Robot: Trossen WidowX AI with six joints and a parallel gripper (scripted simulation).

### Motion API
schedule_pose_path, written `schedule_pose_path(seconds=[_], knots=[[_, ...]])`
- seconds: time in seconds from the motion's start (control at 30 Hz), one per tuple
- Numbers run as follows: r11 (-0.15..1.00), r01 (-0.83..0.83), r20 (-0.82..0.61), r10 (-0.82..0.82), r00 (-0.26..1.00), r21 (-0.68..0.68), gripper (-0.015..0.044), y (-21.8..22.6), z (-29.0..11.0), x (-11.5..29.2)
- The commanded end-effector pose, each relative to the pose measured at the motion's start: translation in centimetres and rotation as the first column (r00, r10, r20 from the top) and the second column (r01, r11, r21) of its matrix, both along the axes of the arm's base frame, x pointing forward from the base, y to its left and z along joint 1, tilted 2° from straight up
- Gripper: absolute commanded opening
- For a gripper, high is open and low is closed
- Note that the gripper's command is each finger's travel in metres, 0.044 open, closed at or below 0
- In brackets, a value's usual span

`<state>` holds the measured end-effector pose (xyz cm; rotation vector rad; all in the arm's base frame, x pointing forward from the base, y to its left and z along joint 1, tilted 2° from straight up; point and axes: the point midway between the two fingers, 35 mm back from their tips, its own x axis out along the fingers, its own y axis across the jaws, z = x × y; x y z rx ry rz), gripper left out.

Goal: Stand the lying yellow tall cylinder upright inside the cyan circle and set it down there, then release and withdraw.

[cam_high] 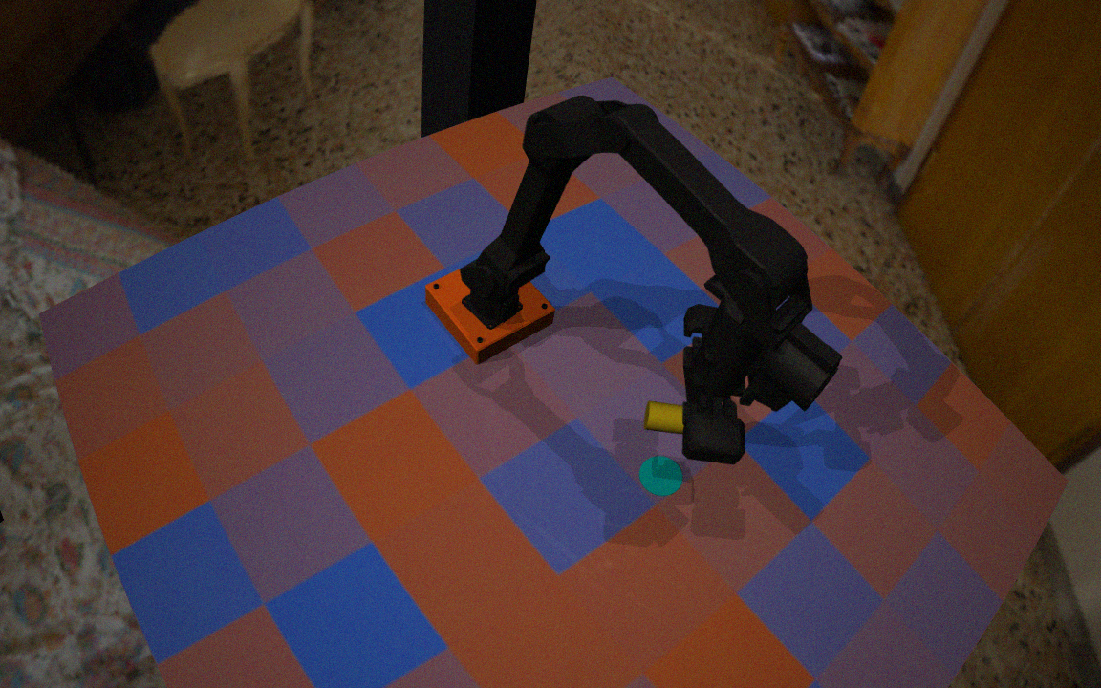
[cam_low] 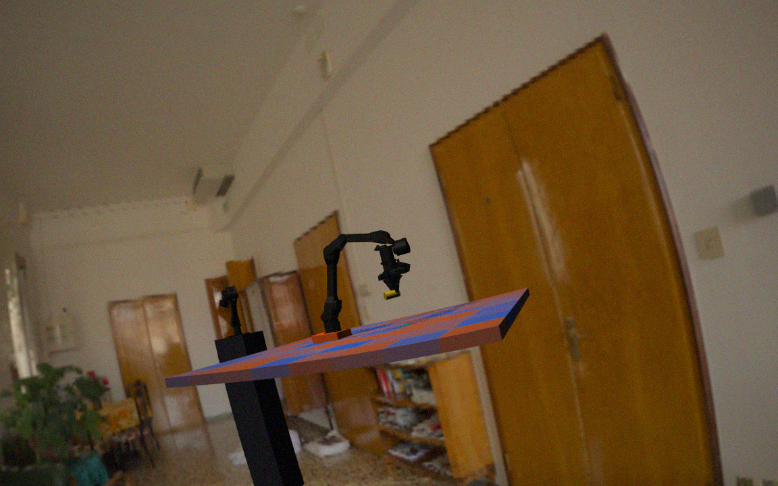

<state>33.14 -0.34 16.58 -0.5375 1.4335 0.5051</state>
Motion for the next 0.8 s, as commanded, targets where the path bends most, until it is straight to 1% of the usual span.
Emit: schedule_pose_path(seconds=[0.0, 0.77], knots=[[1.000, 0.015, 0.022, -0.015, 1.000, 0.018, 0.0105, 0.1, -0.2, 0.4], [0.988, 0.085, 0.137, -0.102, 0.985, 0.131, 0.0105, -0.1, -1.6, 2.5]])
